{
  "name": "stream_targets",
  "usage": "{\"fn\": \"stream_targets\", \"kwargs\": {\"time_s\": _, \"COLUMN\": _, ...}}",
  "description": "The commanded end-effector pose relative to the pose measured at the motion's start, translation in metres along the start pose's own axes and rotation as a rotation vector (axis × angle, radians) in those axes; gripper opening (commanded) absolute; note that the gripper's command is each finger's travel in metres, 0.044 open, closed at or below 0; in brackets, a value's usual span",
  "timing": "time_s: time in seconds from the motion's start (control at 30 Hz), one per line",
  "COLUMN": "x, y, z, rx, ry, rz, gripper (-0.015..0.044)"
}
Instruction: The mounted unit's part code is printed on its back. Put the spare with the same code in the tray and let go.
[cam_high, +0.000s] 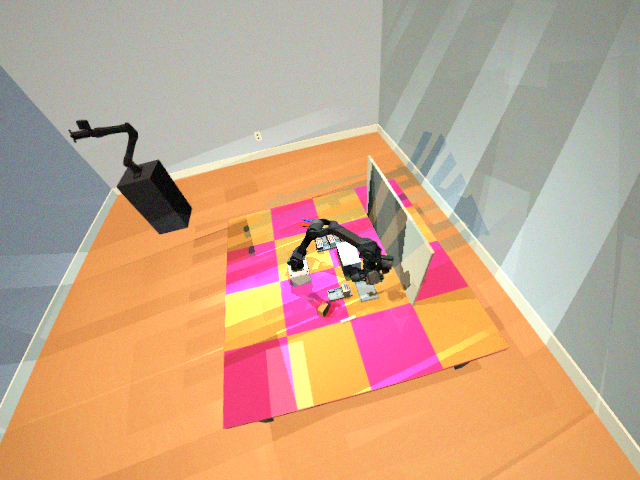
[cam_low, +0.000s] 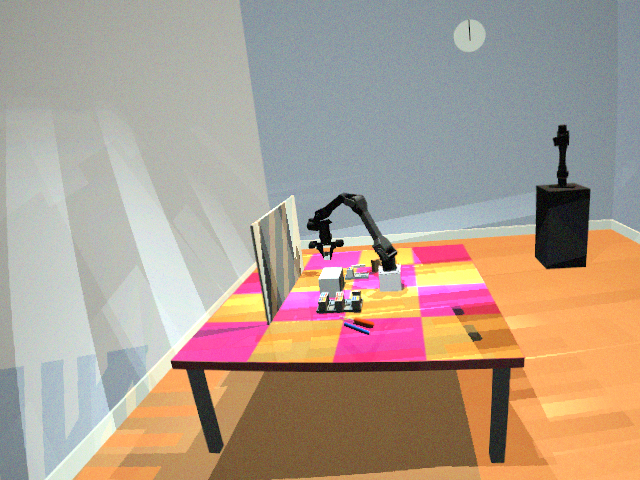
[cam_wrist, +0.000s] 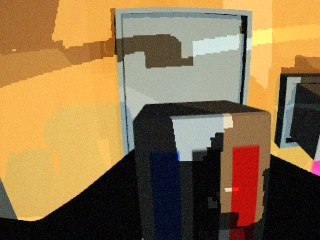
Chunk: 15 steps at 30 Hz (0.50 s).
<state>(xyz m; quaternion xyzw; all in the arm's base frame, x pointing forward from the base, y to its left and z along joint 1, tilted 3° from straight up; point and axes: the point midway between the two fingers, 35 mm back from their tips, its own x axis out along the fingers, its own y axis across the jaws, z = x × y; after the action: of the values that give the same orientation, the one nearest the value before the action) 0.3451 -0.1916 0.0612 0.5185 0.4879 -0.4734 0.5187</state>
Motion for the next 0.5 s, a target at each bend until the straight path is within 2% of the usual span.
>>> {"fn": "stream_targets", "kwargs": {"time_s": 0.0, "x": 0.006, "y": -0.001, "z": -0.001, "rx": 0.003, "ry": 0.002, "rz": -0.003, "gripper": 0.0}}
{"fn": "stream_targets", "kwargs": {"time_s": 0.47, "x": 0.021, "y": -0.001, "z": -0.001, "rx": 0.003, "ry": 0.002, "rz": -0.003, "gripper": 0.0}}
